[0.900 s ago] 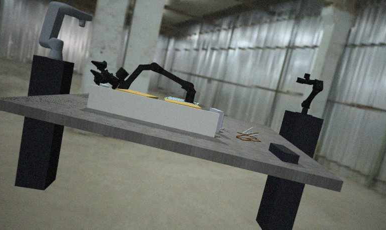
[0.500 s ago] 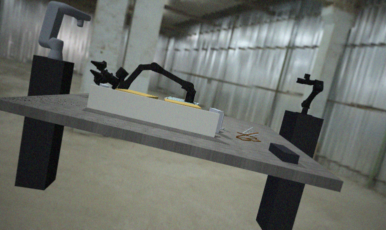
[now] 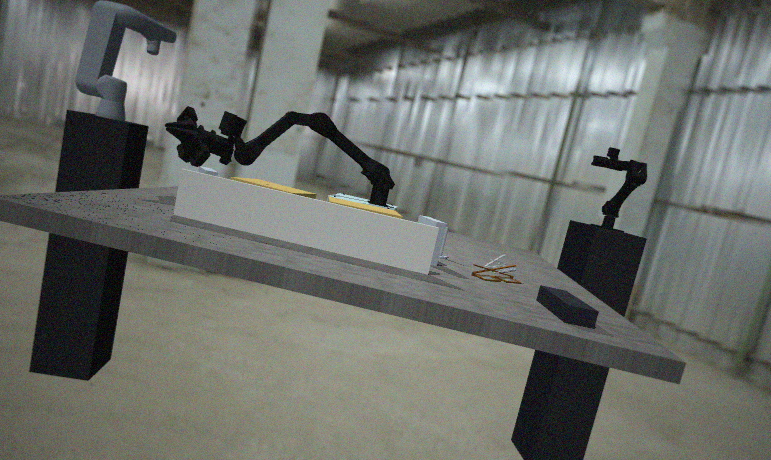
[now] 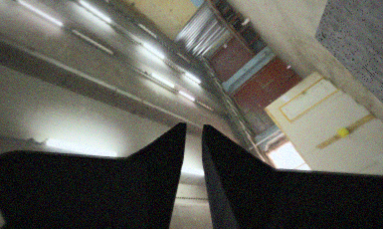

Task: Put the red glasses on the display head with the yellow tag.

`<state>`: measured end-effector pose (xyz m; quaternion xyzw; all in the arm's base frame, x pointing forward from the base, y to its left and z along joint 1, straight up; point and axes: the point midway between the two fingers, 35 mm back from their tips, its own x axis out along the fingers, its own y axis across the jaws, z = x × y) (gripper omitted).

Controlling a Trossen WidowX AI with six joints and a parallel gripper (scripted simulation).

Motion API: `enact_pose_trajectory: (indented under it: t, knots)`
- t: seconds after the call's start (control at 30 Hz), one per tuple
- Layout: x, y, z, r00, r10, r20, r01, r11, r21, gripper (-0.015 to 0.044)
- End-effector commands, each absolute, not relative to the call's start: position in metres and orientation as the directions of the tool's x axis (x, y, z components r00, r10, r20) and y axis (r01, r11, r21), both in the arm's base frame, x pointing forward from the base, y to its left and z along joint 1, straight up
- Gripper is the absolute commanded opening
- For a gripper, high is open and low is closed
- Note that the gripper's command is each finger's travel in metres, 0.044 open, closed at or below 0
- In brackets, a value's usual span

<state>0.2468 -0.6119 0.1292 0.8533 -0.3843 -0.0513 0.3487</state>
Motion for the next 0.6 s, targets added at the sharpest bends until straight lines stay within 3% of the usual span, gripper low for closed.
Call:
enact_pose_trajectory:
  t: [0.0,0.57]
  knots:
    - [0.314,-0.588,0.136,0.753,-0.653,0.087,-0.541,-0.538,0.646,0.0000]
    - [0.505,-0.402,0.138,0.876,-0.363,-0.316,-0.094,-0.773,0.628,0.0000]
